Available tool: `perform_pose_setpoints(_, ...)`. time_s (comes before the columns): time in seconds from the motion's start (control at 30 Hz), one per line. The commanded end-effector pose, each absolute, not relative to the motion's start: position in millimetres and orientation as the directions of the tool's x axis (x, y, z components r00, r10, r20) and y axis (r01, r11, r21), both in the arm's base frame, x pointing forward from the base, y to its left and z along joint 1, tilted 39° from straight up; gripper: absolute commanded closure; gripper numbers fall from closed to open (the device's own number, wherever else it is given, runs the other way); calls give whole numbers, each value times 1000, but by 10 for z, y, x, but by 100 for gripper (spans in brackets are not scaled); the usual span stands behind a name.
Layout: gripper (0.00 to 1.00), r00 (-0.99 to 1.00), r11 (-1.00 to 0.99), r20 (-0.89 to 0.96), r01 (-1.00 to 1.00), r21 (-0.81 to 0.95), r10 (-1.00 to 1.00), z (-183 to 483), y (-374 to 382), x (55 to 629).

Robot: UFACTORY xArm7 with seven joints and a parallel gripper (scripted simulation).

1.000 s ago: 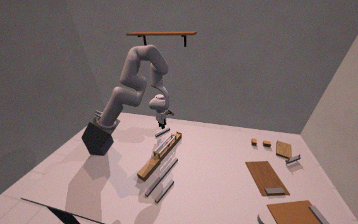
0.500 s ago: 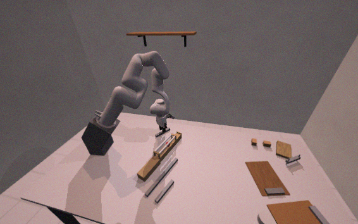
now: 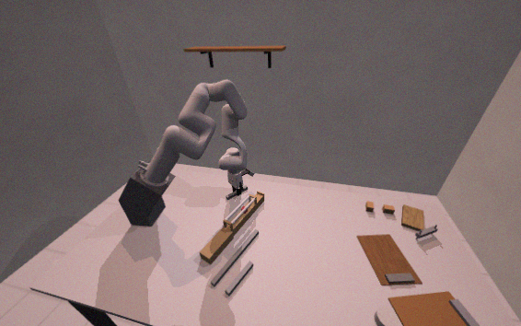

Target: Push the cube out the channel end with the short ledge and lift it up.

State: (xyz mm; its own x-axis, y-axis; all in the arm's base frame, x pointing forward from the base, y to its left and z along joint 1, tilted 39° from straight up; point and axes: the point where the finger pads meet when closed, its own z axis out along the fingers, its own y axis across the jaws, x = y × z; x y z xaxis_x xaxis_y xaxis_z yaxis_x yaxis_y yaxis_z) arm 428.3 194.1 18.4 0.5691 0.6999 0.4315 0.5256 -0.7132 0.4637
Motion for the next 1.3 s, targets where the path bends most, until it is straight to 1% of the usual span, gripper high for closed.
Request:
perform_pose_setpoints(0.0, 62, 568, -713, 433, 526, 463, 700, 180, 1946, 4292)
perform_pose_setpoints(0.27, 62, 568, -713, 433, 526, 463, 700, 180, 1946, 4292)
perform_pose_setpoints(0.3, 100, 568, -713, 433, 526, 463, 700, 180, 1946, 4292)
perform_pose_setpoints(1.27, 100, 568, -713, 433, 526, 463, 700, 180, 1946, 4292)
